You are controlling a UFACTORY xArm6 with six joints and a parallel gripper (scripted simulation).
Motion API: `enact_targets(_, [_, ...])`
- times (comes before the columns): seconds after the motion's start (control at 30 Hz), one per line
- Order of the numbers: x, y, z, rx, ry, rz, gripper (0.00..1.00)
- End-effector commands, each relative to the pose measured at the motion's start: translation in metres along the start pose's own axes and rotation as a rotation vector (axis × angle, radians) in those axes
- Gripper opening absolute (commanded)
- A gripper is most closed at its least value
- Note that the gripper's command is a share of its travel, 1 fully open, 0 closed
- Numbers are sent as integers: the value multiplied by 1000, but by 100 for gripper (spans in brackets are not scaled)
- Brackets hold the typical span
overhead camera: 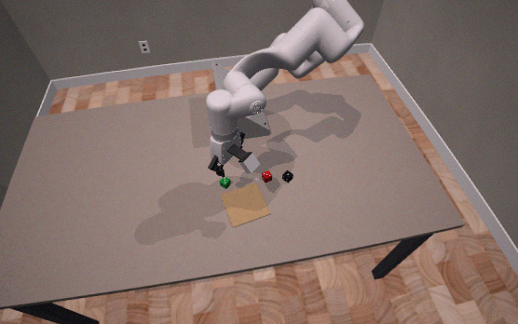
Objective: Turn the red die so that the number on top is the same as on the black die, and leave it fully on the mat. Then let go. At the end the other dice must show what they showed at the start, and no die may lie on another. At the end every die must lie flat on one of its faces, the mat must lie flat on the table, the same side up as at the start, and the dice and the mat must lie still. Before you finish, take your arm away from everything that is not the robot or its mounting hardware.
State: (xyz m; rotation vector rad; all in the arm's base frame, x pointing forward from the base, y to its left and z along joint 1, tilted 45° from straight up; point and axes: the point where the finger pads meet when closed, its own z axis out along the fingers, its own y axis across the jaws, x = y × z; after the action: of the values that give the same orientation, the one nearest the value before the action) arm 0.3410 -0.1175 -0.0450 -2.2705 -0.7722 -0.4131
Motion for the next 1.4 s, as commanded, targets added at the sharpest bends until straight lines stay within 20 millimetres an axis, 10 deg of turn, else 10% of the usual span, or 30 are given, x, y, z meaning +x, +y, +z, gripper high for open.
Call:
enact_targets(0.0, [1, 1, -1, -7, 2, 0, 100])
enact_targets(0.4, [2, 1, 6, -7, 3, -1, 100])
enact_targets(0.97, [5, 1, 96, -7, 3, -1, 100])
enact_targets(1.37, [5, 1, 99, -7, 3, -1, 100])
